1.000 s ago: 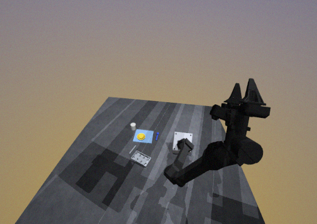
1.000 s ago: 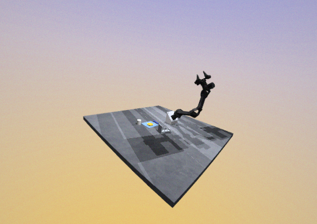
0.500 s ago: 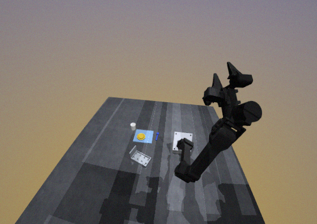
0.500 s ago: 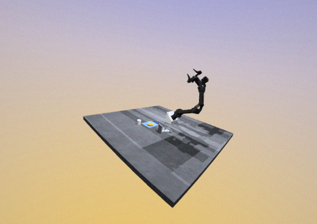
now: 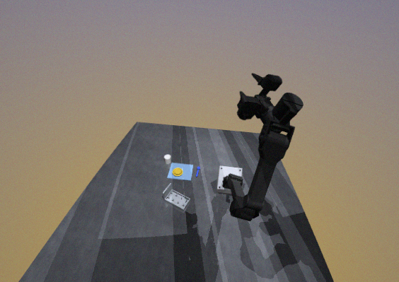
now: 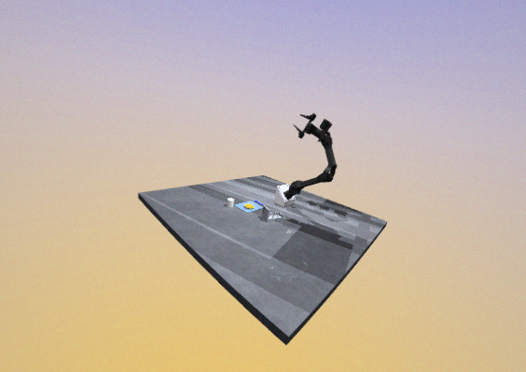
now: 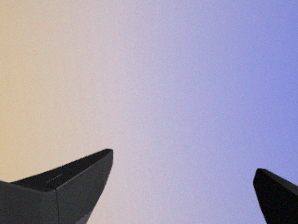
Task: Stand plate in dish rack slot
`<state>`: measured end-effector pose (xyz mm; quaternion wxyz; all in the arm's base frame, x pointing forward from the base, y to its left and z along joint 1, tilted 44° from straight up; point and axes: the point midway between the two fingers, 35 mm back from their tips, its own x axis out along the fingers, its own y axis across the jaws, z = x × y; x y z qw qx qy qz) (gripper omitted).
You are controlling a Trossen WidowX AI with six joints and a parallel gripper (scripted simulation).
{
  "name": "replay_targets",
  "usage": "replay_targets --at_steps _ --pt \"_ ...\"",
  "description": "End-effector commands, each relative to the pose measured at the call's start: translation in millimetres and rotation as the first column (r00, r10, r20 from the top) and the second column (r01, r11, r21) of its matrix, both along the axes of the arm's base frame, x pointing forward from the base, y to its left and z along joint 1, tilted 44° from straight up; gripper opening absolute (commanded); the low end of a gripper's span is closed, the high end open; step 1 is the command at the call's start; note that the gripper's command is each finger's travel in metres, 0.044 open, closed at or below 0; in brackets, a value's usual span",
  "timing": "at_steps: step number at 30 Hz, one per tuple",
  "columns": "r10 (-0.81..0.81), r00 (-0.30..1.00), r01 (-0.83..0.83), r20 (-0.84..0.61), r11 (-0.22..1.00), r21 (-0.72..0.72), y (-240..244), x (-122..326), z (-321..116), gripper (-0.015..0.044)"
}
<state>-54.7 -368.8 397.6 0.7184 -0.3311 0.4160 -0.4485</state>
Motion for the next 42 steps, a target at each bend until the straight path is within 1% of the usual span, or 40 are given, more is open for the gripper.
replay_targets --at_steps 1,10,20,31,42 --pt "0.049 0.998 -0.054 0.047 0.994 0.095 -13.0 20.1 -28.4 0.0400" --pt "0.121 0.981 -0.161 0.151 0.946 0.283 -29.2 63.7 -75.2 0.0400" --pt "0.171 0.951 -0.282 0.256 0.816 0.504 -33.6 125.7 -132.7 0.0400" --pt "0.191 0.928 -0.369 0.320 0.587 0.720 -14.1 194.2 -196.6 0.0400" --pt "0.184 0.932 -0.355 0.312 0.294 0.888 28.0 253.1 -255.5 0.0400"
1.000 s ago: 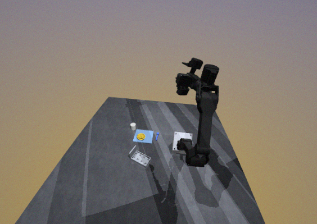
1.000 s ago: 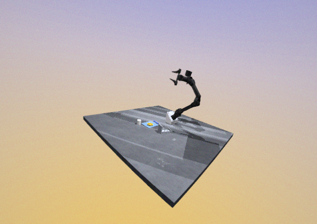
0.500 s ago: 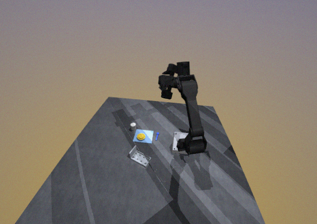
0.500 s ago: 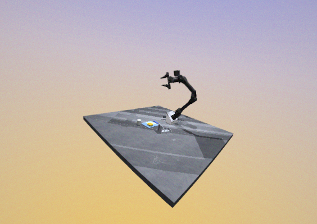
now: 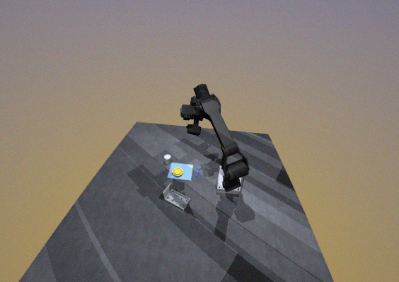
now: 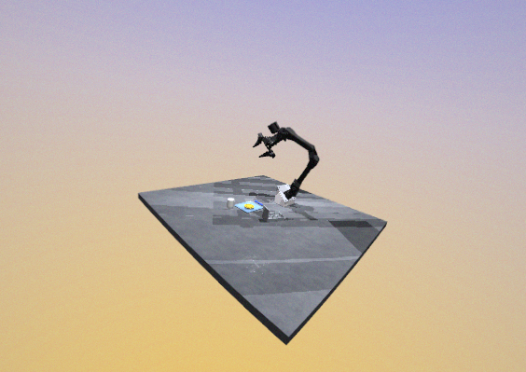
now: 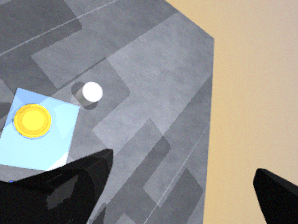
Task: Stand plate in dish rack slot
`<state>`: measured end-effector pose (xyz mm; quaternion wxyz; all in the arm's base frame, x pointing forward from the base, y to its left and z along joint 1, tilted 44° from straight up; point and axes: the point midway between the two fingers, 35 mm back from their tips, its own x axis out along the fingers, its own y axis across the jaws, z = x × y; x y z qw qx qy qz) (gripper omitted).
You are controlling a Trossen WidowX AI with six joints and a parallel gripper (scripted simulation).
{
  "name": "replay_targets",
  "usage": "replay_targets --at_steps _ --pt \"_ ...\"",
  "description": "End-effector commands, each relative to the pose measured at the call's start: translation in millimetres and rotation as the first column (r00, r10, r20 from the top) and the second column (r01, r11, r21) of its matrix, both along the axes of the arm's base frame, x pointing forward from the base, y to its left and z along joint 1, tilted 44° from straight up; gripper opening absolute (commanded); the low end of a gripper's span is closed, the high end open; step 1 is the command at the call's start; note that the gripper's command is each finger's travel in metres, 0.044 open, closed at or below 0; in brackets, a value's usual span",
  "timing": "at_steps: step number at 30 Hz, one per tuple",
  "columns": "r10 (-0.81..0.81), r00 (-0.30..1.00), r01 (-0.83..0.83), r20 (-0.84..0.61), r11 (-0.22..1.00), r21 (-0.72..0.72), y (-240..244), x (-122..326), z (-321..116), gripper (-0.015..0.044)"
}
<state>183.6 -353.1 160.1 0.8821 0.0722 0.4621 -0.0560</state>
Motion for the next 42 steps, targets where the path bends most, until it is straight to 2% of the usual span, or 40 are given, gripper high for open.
replay_targets --at_steps 1,10,23,30,37,42 --pt "0.031 0.999 -0.025 -0.040 0.992 0.126 17.1 19.7 -22.8 0.0400" --pt "0.136 0.982 -0.077 -0.130 0.921 0.382 65.7 57.2 -60.2 0.0400" --pt "0.324 0.904 -0.050 -0.278 0.727 0.685 142.0 90.1 -96.8 0.0400" --pt "0.334 0.898 -0.044 -0.286 0.716 0.697 147.0 92.2 -100.5 0.0400" --pt "0.334 0.899 -0.047 -0.282 0.715 0.698 205.1 116.7 -179.7 0.0400" --pt "0.335 0.899 -0.048 -0.281 0.714 0.699 215.3 118.4 -184.3 0.0400"
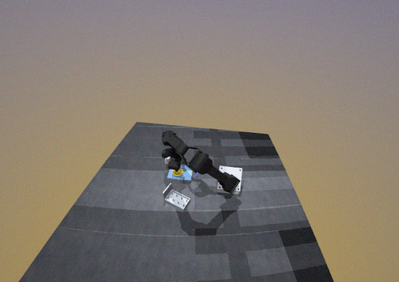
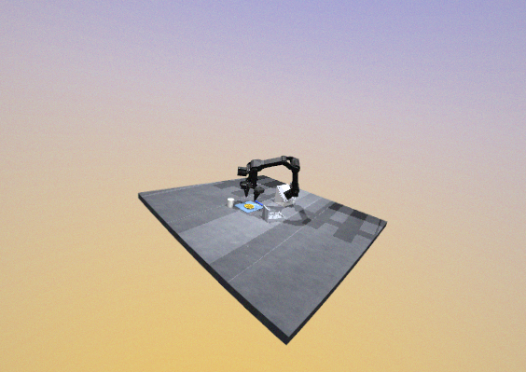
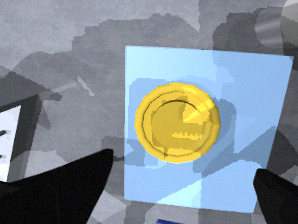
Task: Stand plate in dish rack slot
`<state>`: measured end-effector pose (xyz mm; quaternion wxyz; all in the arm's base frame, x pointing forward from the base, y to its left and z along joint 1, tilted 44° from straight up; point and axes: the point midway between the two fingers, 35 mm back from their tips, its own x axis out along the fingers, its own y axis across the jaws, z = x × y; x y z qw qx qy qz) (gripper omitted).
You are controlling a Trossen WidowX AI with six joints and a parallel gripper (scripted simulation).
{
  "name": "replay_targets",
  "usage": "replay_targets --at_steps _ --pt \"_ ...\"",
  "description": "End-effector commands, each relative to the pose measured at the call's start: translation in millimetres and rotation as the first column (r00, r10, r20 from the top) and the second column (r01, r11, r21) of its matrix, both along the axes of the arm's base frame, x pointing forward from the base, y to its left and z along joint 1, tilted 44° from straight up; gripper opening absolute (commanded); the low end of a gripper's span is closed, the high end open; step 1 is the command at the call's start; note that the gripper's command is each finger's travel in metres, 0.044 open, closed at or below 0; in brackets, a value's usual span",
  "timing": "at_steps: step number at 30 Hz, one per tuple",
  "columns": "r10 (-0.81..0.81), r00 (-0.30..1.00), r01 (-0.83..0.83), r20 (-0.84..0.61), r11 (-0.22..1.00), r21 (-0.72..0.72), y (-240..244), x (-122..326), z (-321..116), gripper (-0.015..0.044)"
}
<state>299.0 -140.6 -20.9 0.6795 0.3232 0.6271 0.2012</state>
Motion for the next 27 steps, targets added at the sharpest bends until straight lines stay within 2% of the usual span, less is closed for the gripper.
replay_targets --at_steps 1,27 --pt "-0.017 1.000 0.017 0.013 1.000 -0.004 2.9 3.1 -3.6 0.0400" --pt "-0.017 1.000 0.017 0.015 1.000 -0.004 31.4 10.8 -32.4 0.0400"
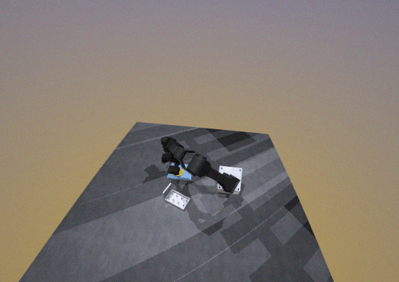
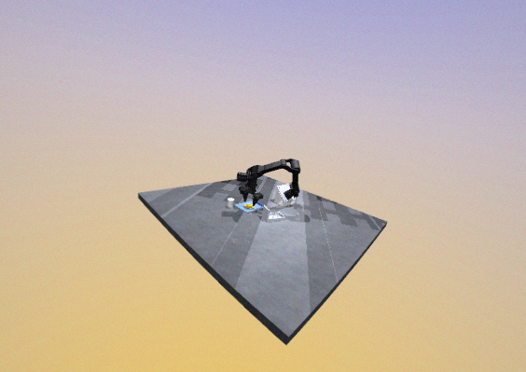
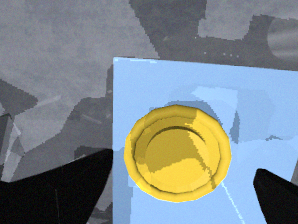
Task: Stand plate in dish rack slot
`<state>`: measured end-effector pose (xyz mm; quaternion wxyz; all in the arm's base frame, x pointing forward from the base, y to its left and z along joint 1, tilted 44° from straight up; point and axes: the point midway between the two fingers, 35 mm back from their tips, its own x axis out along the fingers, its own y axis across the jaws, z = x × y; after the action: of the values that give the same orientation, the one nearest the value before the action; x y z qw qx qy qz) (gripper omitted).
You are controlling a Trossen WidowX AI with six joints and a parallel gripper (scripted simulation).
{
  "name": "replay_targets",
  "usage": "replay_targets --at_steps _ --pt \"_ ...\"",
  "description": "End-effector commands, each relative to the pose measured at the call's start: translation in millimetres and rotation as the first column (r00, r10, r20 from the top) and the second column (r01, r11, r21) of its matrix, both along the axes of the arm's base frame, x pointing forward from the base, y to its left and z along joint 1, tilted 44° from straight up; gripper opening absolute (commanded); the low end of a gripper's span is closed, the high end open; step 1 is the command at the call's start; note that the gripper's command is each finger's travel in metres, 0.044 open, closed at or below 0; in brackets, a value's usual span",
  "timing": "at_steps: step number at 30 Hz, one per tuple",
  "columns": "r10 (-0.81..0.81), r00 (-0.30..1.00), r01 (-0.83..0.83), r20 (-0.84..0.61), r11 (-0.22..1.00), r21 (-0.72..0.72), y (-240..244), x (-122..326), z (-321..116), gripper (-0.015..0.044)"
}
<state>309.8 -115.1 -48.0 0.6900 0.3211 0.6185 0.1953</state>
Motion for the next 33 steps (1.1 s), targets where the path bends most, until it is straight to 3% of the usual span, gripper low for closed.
replay_targets --at_steps 1,21,32,33 --pt "-0.002 1.000 0.002 -0.007 1.000 0.010 7.1 0.2 -6.3 0.0400" --pt "-0.002 1.000 0.002 -0.008 1.000 0.012 20.1 2.0 -16.8 0.0373" --pt "-0.002 1.000 0.002 -0.008 1.000 0.012 20.1 2.0 -16.8 0.0299" --pt "-0.002 1.000 0.002 -0.008 1.000 0.012 20.1 2.0 -16.8 0.0273"
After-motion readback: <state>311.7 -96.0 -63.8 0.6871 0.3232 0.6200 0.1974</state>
